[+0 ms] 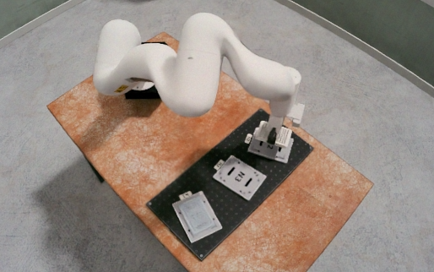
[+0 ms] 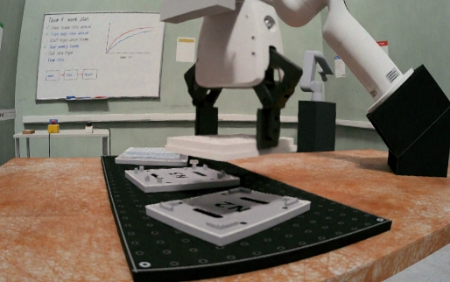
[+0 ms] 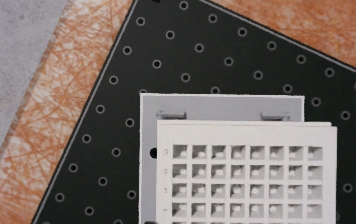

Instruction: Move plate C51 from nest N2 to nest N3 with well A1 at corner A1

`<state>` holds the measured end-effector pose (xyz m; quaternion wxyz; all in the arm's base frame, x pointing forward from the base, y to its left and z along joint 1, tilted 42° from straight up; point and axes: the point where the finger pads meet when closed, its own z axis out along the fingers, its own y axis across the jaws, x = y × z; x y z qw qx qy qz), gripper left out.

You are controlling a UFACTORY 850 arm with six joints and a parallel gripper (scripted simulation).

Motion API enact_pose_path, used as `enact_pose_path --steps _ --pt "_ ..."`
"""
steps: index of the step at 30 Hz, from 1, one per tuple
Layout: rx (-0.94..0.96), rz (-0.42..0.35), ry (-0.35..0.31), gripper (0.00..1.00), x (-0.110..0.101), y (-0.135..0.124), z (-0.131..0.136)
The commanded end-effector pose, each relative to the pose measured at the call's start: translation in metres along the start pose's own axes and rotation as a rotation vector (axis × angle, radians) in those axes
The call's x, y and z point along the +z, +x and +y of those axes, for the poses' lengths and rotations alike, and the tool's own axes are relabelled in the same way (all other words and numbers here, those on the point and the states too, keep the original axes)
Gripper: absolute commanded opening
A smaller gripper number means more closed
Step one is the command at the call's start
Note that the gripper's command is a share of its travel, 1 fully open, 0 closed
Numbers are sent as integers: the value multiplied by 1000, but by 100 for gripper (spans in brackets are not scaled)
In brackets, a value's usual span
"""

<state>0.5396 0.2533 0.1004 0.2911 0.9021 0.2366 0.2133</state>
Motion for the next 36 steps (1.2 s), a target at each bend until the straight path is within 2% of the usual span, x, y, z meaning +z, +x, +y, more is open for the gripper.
enact_pose_path --steps 1,19,32,36 --pt "0 1 0 0 -10 1 0" --pt "0 1 0 0 -36 1 0" --pt "0 1 0 0 -36 1 0" --pt "134 1 0 0 -36 -7 19"
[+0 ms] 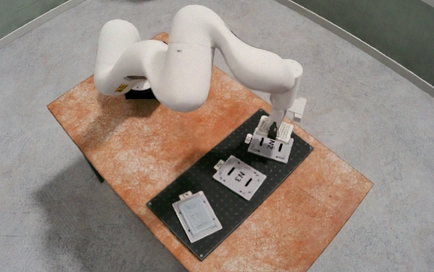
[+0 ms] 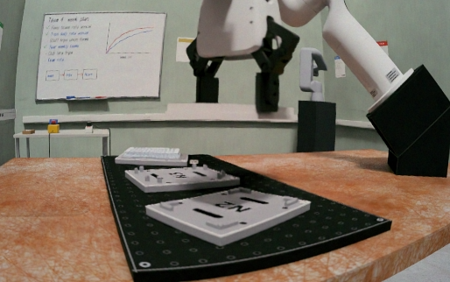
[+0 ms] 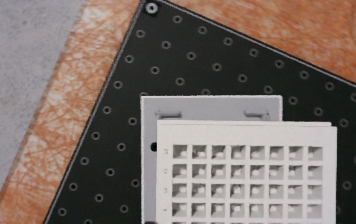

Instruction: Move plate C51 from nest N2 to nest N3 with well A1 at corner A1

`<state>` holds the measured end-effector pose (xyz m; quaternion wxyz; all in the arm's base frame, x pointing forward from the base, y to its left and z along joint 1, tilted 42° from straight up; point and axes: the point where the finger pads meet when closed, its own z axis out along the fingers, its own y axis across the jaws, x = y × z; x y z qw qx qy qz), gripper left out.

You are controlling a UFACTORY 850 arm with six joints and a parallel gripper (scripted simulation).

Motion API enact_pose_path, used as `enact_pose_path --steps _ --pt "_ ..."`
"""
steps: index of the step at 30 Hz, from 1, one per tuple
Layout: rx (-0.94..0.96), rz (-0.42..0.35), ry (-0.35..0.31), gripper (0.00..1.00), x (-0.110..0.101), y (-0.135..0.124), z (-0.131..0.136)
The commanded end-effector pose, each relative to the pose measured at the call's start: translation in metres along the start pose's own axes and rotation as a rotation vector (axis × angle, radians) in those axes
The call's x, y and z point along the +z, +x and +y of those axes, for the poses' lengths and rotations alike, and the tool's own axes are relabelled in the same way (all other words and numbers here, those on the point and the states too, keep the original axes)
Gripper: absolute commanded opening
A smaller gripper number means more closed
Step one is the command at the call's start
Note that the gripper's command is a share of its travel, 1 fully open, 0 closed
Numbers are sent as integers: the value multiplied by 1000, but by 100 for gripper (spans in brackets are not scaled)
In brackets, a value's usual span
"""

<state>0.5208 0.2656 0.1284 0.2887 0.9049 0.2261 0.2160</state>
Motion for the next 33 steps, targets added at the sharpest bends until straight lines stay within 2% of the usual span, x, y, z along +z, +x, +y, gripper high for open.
enact_pose_path --steps 1,4,7,22,24,33 --pt "144 2 0 0 -1 -6 20" --pt "244 2 0 0 -1 -12 35" --pt "246 2 0 0 -1 -13 39" --pt "246 2 0 0 -1 -39 110" --pt "246 2 0 0 -1 -39 110" --pt "246 2 0 0 -1 -54 152"
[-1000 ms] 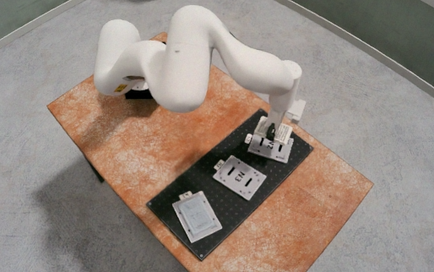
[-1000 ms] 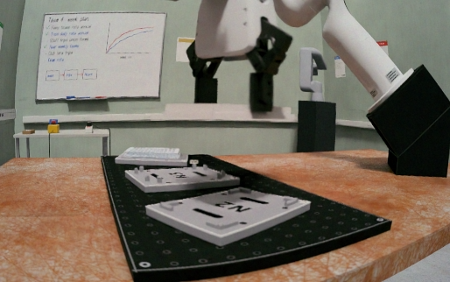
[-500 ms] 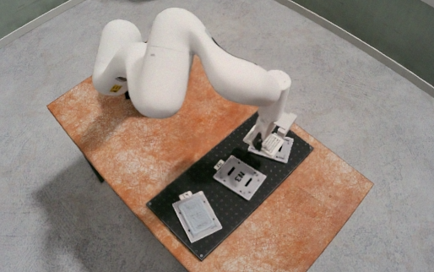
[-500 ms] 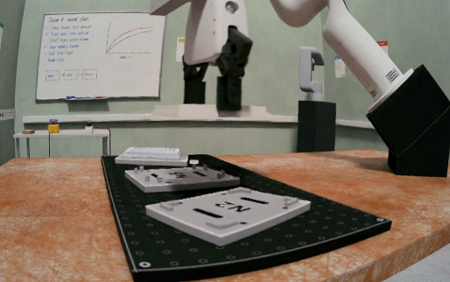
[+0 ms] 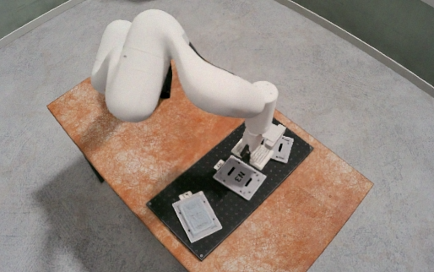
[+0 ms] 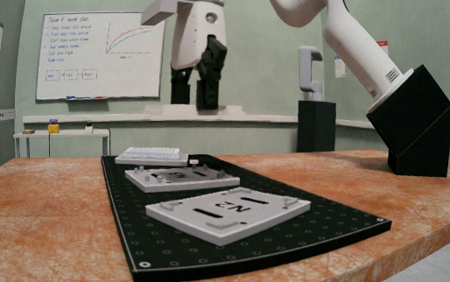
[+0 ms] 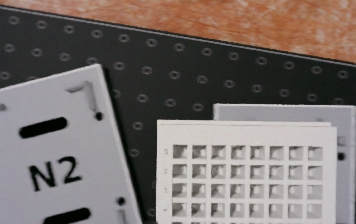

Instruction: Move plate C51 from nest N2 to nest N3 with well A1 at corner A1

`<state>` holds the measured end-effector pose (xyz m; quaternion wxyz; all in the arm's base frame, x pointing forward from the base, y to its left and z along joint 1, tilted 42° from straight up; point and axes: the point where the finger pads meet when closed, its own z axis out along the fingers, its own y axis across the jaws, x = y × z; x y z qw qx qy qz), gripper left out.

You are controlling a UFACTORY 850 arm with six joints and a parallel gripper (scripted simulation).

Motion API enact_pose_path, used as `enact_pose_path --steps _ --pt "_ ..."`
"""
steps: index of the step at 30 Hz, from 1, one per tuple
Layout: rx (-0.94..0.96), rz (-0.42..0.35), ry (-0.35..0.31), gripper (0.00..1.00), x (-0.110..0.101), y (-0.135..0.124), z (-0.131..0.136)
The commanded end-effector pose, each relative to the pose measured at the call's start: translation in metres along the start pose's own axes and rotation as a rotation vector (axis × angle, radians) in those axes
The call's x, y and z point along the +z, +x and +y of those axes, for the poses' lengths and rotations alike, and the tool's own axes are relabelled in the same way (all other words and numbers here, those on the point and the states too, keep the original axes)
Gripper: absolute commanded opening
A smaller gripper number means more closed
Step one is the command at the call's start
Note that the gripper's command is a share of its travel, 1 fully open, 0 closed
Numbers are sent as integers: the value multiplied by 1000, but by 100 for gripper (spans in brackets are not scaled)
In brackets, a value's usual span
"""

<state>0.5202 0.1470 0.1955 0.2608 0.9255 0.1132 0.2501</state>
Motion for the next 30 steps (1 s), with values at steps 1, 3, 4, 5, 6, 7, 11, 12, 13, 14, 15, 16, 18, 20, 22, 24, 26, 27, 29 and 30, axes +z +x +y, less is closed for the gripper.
enact_pose_path --steps 1,3,4,5,6,7,11,12,13,14,15,16,18,20,22,24,26,27,29,30 --pt "0 2 2 0 -1 -2 30" --pt "0 2 2 0 -1 -3 40" --pt "0 2 2 0 -1 -4 45" --pt "0 2 2 0 -1 -4 50" --pt "0 2 2 0 -1 -5 55" --pt "0 2 2 0 -1 -5 55" --pt "0 2 2 0 -1 -5 58" --pt "0 2 2 0 -1 -5 58" --pt "0 2 2 0 -1 -5 58" --pt "0 2 2 0 -1 -5 58" --pt "0 2 2 0 -1 -5 58" --pt "0 2 2 0 -1 -5 58" --pt "0 2 2 0 -1 -5 58" --pt "0 2 2 0 -1 -5 58" --pt "0 2 2 0 -1 -5 58" --pt "0 2 2 0 -1 -5 58" --pt "0 2 2 0 -1 -5 58" --pt "0 2 2 0 -1 -5 58" --pt "0 2 2 0 -1 -5 58" --pt "0 2 2 0 -1 -5 58"
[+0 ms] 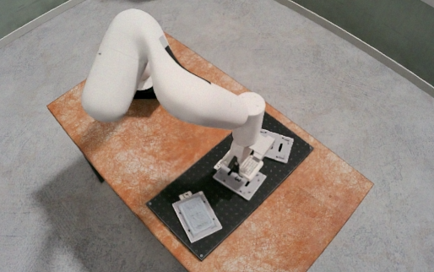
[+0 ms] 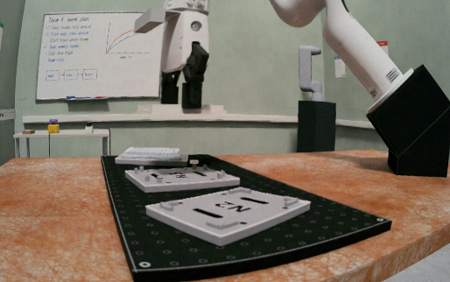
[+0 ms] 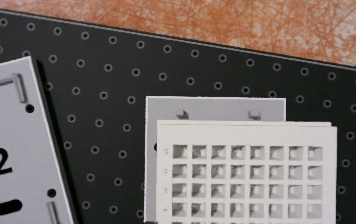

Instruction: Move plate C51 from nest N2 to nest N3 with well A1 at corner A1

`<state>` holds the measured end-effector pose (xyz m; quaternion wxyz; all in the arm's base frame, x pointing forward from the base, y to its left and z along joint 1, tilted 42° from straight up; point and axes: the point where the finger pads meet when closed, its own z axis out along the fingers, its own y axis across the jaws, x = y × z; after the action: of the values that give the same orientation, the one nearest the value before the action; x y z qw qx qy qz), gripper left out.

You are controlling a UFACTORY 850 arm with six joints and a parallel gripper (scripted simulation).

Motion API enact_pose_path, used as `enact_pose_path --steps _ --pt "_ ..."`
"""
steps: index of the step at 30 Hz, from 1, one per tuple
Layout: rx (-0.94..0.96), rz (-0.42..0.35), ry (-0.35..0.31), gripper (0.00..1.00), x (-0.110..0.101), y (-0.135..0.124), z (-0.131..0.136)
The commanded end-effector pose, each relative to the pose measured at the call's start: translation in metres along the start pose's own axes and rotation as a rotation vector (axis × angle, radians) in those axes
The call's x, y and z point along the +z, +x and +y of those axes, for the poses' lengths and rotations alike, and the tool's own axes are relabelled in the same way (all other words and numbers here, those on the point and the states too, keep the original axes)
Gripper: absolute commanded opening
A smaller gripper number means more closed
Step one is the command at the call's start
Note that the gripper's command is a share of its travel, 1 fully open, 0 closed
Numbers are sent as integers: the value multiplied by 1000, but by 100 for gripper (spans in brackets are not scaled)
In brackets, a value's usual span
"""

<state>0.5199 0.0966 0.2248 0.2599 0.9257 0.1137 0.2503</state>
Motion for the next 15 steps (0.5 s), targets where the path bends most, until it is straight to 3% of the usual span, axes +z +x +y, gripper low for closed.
enact_pose_path --steps 1,15 --pt "0 1 0 0 0 1 0" --pt "0 1 0 0 15 1 0"
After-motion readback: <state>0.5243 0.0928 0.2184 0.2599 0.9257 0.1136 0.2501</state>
